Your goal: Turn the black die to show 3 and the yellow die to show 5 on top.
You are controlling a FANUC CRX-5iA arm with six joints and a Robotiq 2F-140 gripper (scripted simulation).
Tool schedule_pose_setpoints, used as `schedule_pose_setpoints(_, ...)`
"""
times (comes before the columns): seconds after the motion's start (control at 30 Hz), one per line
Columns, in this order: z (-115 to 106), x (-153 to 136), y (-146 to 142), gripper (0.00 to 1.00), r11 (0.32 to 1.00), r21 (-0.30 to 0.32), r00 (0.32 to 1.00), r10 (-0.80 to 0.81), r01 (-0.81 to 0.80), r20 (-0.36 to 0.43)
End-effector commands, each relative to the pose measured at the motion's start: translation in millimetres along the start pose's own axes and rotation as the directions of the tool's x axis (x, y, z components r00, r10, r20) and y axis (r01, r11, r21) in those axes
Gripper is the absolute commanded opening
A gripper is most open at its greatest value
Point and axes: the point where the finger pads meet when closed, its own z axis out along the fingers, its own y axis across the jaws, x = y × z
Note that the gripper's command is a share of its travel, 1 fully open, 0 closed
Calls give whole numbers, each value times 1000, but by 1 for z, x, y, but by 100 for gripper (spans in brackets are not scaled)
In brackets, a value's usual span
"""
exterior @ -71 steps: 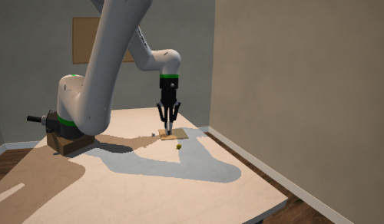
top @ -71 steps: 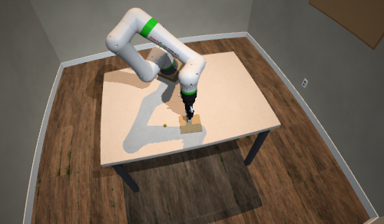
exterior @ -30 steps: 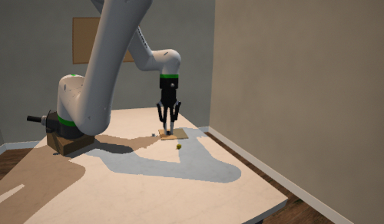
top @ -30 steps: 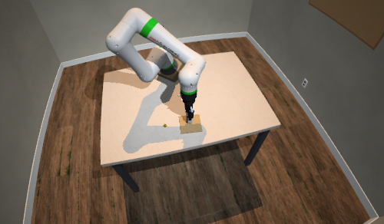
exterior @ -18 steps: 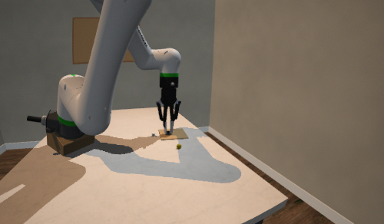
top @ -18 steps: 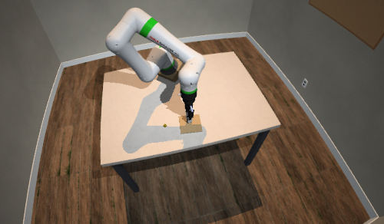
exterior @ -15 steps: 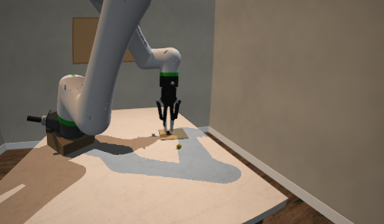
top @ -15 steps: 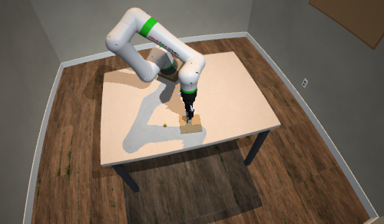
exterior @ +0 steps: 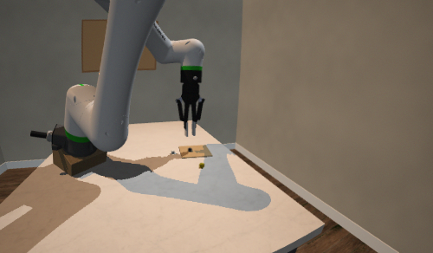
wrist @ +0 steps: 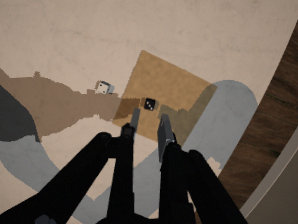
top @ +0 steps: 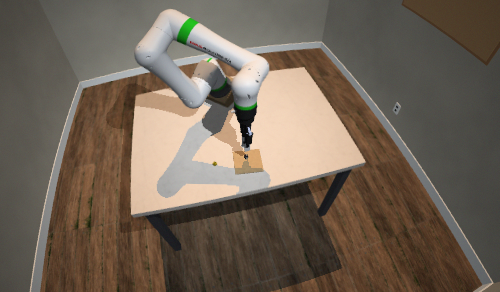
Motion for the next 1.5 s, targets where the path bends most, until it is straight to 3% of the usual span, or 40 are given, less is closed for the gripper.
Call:
schedule_pose_setpoints(0.0, -6, 0, 0, 19, 1000, 0, 1000, 0, 0, 0)
schedule_pose_setpoints(0.23, -14, 0, 0, 19, 1000, 0, 1000, 0, 0, 0)
schedule_pose_setpoints(0.27, -14, 0, 0, 100, 1000, 0, 1000, 0, 0, 0)
schedule_pose_setpoints(1.1, -14, -1, 0, 100, 1000, 0, 1000, 25, -25, 0)
schedule_pose_setpoints(1.23, -13, -10, 1, 100, 986, 1, 986, 166, -166, -1)
schedule_pose_setpoints(1.47, -9, -28, 1, 100, 900, 4, 900, 436, -436, -1)
